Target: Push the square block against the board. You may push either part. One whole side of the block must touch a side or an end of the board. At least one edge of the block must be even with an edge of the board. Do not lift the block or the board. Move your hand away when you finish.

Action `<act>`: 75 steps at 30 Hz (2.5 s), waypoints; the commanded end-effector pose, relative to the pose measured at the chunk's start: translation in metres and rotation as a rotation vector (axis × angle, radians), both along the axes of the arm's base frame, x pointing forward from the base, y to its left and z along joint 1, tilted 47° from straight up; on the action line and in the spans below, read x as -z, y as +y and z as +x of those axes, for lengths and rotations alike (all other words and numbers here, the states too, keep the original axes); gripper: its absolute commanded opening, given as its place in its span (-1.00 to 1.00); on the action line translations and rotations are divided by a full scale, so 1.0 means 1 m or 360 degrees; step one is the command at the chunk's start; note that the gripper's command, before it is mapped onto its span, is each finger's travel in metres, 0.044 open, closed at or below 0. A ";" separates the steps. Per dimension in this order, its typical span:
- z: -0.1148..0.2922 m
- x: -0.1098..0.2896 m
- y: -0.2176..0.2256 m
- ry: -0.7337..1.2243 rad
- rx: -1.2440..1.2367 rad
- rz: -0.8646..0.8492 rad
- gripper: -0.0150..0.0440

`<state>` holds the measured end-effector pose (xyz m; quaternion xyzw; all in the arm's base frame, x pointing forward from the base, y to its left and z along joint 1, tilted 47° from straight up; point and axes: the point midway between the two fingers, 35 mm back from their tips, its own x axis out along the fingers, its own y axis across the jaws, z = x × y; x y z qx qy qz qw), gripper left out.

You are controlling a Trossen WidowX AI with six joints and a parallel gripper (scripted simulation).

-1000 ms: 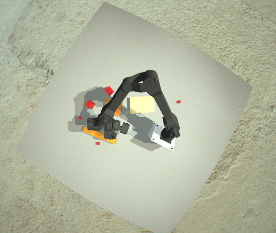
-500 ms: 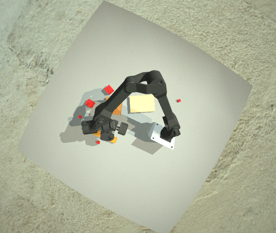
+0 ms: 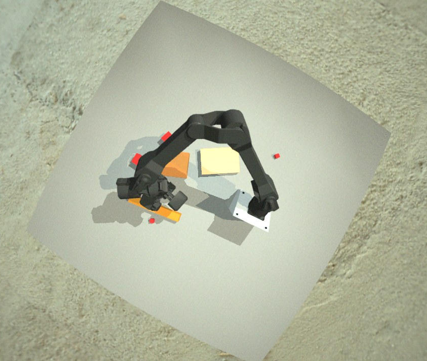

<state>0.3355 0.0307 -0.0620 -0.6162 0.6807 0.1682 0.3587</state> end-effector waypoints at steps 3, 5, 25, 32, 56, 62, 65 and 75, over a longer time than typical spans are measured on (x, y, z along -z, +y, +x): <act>0.019 -0.004 -0.003 -0.0244 0.0232 -0.0003 -0.49; 0.025 -0.006 -0.004 -0.0323 0.0307 -0.0001 -0.49; 0.077 -0.022 -0.019 -0.1057 0.1002 0.0008 -0.49; 0.078 -0.014 -0.028 -0.1069 0.1014 0.0008 -0.49; 0.070 0.011 -0.064 -0.1112 0.1052 0.0003 -0.49; 0.065 0.010 -0.065 -0.1112 0.1052 0.0003 -0.49; 0.062 0.009 -0.066 -0.1112 0.1052 0.0003 -0.49; 0.054 0.007 -0.068 -0.1111 0.1052 0.0002 -0.49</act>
